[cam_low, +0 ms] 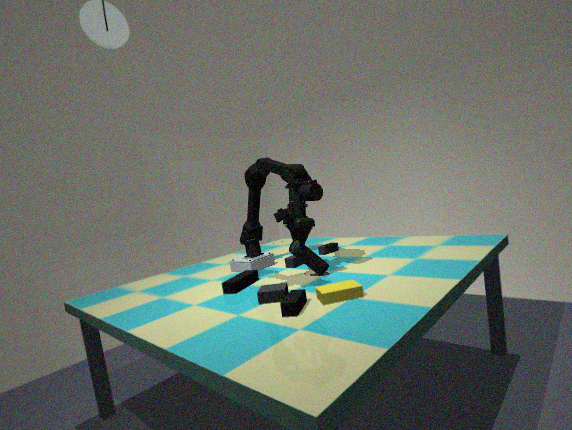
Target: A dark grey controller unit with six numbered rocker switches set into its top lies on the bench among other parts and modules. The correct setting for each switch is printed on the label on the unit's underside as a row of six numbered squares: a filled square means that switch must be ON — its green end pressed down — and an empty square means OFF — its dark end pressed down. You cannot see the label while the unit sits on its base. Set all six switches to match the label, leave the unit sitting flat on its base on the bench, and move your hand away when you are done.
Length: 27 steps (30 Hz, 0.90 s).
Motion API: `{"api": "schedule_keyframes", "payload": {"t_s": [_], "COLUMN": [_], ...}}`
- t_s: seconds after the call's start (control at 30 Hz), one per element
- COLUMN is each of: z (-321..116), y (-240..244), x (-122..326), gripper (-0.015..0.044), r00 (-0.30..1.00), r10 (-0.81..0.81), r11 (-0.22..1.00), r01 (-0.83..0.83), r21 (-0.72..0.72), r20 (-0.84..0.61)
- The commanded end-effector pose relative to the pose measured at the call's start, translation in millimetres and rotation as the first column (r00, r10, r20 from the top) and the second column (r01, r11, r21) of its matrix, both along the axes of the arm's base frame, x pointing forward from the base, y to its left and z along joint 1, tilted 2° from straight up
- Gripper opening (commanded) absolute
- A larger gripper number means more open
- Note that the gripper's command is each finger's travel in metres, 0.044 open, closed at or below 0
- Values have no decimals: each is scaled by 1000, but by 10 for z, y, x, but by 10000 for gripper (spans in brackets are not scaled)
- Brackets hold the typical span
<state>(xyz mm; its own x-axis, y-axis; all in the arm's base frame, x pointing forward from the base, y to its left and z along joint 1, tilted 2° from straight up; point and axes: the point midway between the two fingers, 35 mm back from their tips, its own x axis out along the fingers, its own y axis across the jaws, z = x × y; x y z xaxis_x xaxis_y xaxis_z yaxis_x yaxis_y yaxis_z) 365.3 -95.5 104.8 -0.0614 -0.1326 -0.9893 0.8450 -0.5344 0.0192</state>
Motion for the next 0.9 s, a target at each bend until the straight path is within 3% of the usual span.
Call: {"api": "schedule_keyframes", "payload": {"t_s": [0.0,0.87], "z": [27,88], "y": [62,246], "x": [58,170], "gripper": [337,337], "r00": [1000,1000], "r10": [4,2], "r11": [1000,999], "r01": [-4,-3], "r21": [-2,-49], "r20": [9,-20]}}
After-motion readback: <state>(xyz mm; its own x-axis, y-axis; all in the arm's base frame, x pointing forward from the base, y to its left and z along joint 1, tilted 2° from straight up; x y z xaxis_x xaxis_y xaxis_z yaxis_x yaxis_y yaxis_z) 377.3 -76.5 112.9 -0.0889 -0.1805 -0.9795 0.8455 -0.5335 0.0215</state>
